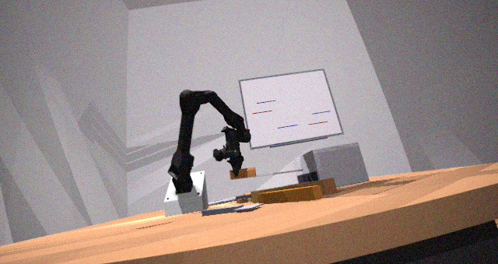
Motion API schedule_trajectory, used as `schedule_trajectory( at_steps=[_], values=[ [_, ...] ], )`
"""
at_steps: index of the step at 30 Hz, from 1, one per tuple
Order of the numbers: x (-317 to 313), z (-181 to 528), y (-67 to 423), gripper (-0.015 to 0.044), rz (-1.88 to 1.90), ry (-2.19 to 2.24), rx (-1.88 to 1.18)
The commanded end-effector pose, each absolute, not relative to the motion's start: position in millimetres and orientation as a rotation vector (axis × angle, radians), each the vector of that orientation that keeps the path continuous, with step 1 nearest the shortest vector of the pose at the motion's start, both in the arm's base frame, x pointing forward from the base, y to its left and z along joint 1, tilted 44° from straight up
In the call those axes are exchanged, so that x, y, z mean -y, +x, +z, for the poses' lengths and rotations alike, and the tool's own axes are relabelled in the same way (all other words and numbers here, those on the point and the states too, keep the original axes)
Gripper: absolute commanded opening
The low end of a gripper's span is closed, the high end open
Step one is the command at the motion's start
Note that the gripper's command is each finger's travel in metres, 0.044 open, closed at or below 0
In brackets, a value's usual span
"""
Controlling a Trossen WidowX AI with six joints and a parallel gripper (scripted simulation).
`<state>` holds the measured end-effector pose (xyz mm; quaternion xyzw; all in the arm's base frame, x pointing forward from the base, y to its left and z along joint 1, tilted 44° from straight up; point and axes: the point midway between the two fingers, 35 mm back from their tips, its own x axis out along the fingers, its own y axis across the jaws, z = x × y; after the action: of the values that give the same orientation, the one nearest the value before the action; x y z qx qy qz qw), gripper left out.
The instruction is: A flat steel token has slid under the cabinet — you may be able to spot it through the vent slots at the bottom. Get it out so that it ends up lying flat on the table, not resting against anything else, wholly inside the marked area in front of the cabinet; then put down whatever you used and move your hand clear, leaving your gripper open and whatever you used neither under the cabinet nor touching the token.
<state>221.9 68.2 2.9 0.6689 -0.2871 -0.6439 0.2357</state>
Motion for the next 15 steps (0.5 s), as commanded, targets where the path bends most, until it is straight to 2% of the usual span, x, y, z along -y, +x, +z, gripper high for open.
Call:
schedule_trajectory(
  at_steps=[1,15],
  values=[
    [-70,-4,221,0.0000,-1.756,1.836,0.782],
    [-72,-26,219,0.0000,-1.756,1.836,0.780]
  ],
)
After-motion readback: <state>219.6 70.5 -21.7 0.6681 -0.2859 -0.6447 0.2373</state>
